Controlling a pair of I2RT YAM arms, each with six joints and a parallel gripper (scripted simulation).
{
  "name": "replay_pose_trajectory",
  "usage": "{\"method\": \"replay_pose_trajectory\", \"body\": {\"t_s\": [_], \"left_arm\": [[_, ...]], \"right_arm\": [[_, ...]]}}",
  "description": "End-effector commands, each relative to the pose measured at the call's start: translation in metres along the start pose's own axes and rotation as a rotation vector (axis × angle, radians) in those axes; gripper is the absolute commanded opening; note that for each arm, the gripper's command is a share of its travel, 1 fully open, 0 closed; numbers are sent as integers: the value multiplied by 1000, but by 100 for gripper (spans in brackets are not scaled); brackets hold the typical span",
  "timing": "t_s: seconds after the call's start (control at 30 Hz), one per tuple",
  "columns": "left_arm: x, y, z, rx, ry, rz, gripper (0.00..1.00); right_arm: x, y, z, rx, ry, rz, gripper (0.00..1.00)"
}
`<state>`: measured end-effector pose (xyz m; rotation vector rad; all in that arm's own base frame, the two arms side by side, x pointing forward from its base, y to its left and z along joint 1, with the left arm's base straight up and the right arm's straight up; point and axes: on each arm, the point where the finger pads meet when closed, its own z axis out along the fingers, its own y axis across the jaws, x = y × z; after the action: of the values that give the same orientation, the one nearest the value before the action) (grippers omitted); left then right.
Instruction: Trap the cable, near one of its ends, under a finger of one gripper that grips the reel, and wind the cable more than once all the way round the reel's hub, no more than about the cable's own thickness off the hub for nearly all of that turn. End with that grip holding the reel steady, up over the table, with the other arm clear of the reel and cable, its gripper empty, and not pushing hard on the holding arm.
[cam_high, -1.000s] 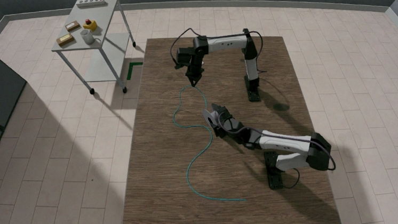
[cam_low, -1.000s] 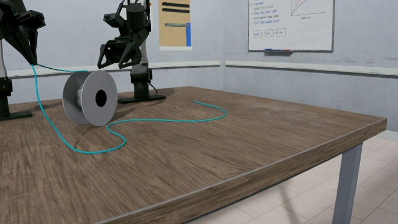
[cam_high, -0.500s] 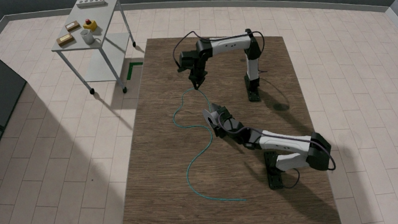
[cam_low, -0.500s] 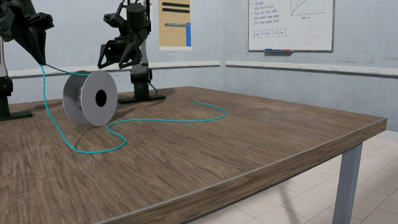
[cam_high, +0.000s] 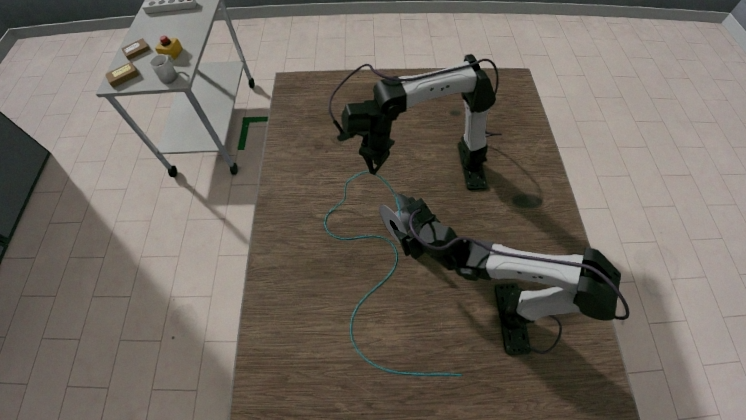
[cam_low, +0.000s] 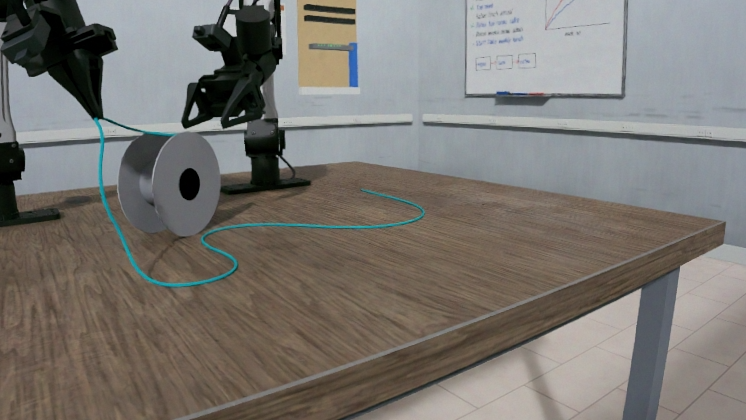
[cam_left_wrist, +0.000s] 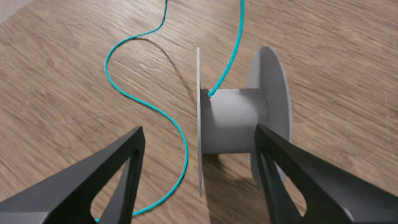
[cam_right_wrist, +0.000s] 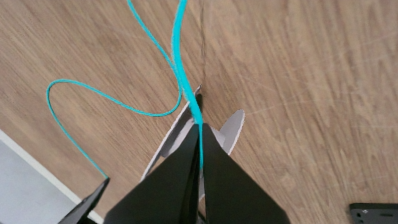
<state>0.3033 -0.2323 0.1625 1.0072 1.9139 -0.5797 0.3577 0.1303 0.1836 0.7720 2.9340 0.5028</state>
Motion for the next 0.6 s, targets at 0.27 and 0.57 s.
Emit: {"method": "replay_pose_trajectory", "body": {"t_s": [0.27, 0.57], "left_arm": [[0, -2, 1, -3, -5, -2, 75], [2, 2, 0, 0, -3, 2, 75]], "right_arm": [[15, 12, -7, -27, -42, -1, 0], [23, 13, -4, -23, -38, 0, 0]]}}
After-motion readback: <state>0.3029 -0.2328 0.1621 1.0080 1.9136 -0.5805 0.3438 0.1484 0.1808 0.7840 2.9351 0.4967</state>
